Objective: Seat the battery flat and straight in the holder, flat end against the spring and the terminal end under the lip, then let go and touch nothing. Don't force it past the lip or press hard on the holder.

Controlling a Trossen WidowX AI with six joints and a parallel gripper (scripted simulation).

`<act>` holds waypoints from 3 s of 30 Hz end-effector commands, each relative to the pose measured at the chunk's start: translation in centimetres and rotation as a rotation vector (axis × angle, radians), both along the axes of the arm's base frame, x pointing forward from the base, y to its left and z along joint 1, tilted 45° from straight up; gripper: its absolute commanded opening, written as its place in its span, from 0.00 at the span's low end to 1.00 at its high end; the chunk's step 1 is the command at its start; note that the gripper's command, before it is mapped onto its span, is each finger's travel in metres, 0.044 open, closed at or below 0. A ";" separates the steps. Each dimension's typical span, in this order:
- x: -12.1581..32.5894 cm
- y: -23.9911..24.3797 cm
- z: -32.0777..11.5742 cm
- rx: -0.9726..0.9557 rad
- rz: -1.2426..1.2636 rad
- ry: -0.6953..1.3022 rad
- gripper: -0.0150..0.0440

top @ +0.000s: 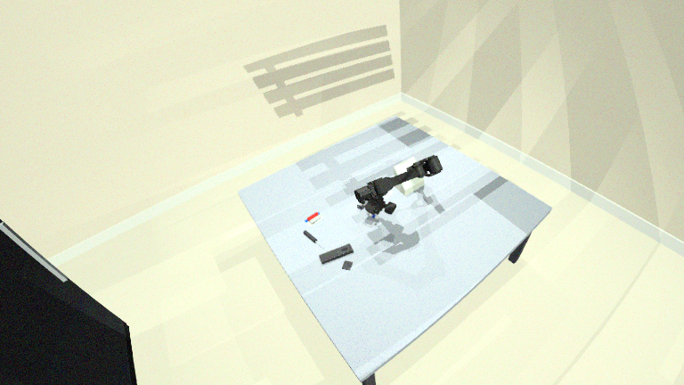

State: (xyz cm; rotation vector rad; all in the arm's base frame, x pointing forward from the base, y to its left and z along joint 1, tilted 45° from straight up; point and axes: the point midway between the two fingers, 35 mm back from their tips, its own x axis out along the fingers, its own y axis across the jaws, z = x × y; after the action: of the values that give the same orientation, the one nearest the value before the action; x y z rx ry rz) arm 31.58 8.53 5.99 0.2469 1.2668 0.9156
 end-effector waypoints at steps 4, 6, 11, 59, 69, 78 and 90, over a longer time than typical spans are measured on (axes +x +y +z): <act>0.2 -0.6 0.1 -0.001 0.000 0.000 0.25; 0.4 -1.7 1.0 -0.004 0.000 -0.001 0.25; 0.6 -4.9 3.6 -0.005 0.002 0.000 0.25; 1.3 -2.7 -0.9 0.020 -1.114 1.108 0.63; 1.3 -2.7 -0.9 0.020 -1.114 1.108 0.63; 1.3 -1.9 -1.8 0.017 -1.109 1.104 0.63; 1.4 -0.5 -3.2 0.019 -1.111 1.106 0.63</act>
State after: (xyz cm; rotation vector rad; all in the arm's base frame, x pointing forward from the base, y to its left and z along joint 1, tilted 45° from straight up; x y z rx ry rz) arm 33.25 7.45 3.43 1.4333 1.7275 -0.2704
